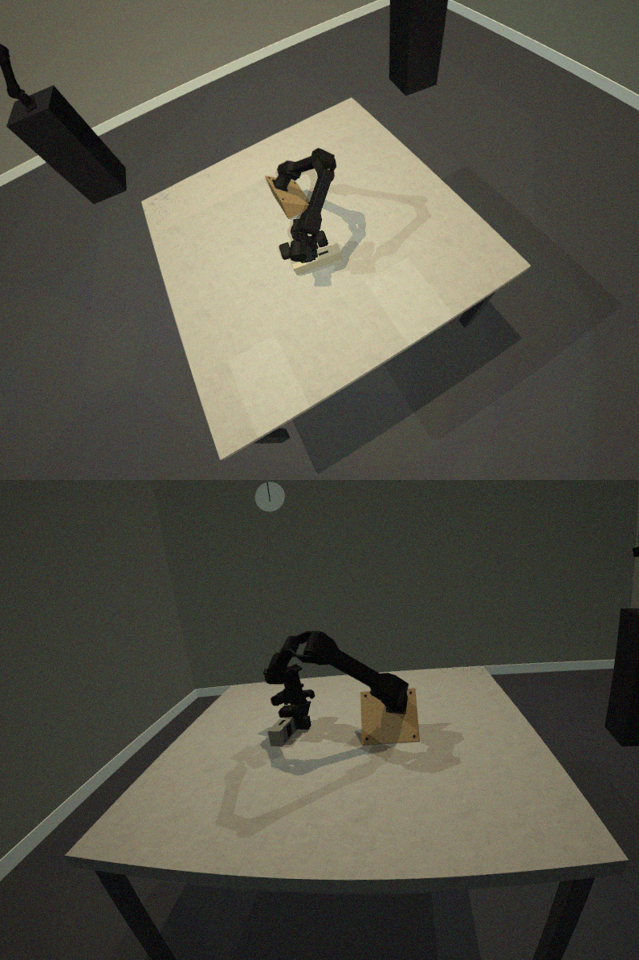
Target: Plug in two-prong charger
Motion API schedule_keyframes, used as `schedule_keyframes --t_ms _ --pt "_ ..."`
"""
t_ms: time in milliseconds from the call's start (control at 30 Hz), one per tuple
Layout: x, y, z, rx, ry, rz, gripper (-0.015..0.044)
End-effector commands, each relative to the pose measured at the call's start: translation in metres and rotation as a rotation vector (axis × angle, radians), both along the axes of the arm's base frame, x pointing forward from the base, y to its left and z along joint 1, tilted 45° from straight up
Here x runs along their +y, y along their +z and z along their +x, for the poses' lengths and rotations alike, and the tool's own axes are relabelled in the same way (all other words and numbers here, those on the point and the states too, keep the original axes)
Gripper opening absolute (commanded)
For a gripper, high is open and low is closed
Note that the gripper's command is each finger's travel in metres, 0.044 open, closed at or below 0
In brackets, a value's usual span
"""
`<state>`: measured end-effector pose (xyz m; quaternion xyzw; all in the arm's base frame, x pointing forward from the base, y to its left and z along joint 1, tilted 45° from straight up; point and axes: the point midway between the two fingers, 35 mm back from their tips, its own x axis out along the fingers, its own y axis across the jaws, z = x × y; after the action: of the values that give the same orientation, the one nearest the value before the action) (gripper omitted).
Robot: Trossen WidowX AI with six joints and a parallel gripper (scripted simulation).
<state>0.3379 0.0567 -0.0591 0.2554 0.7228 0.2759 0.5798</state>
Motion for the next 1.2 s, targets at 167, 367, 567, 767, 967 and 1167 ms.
schedule_keyframes --t_ms 167,367,567,767,967,1167 --pt "-0.0003 0.0010 0.0034 -0.024 -0.002 0.001 0.0000" --pt "0.0000 -0.0001 -0.0003 -0.005 0.000 0.000 0.0000" --pt "0.0000 -0.0001 -0.0003 -0.005 0.000 0.000 0.0000" --pt "0.0000 -0.0001 -0.0003 -0.005 0.000 0.000 0.0079" --pt "0.0000 -0.0001 -0.0003 -0.005 0.000 0.000 0.0236" --pt "0.0000 -0.0001 -0.0003 -0.005 0.000 0.000 0.0394"
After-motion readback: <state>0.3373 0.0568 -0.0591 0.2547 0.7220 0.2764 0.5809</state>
